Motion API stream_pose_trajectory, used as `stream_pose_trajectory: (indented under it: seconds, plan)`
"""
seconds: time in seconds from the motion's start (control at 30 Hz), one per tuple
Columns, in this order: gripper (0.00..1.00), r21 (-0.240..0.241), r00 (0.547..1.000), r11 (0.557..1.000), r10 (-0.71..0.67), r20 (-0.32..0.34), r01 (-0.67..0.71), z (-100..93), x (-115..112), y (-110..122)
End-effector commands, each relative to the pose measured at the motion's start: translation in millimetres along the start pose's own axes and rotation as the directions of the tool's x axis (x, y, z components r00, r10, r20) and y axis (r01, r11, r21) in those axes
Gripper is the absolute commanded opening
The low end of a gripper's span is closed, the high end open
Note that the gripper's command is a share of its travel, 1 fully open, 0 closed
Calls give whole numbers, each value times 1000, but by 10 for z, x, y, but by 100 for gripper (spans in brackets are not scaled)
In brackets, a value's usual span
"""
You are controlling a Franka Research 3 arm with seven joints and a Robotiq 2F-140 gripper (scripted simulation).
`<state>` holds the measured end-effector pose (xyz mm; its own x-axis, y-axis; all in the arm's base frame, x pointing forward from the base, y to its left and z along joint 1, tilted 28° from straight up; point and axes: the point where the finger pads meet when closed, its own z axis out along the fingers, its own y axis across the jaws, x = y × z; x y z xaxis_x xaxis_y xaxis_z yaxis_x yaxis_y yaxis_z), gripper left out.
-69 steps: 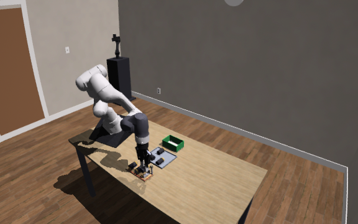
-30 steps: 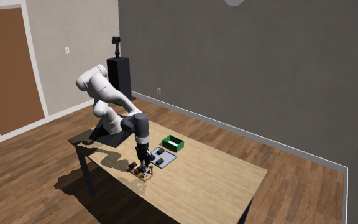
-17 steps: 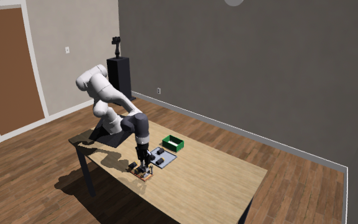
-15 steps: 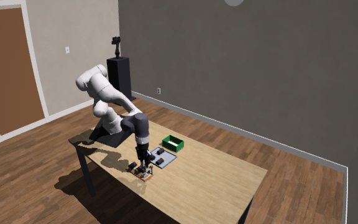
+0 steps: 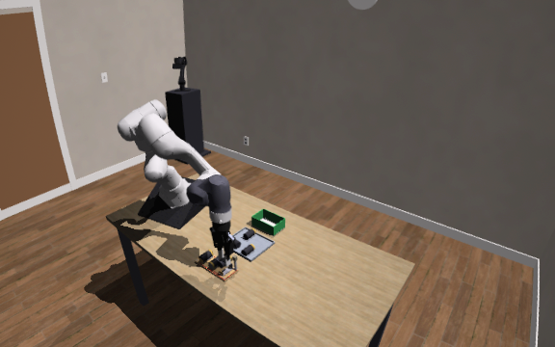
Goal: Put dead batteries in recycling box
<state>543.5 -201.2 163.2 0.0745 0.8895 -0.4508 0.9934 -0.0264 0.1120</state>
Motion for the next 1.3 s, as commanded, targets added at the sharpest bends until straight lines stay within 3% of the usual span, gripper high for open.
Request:
stream_pose_trajectory:
  seconds: [0.0,1.1,1.27]
  plan:
    - [16,-6,1000,1000,3,-1,-3,-9,-14,24]
    - [16,-6,1000,1000,3,-1,-3,-8,-14,24]
    - [16,-6,1000,1000,3,-1,-3,96,-14,24]
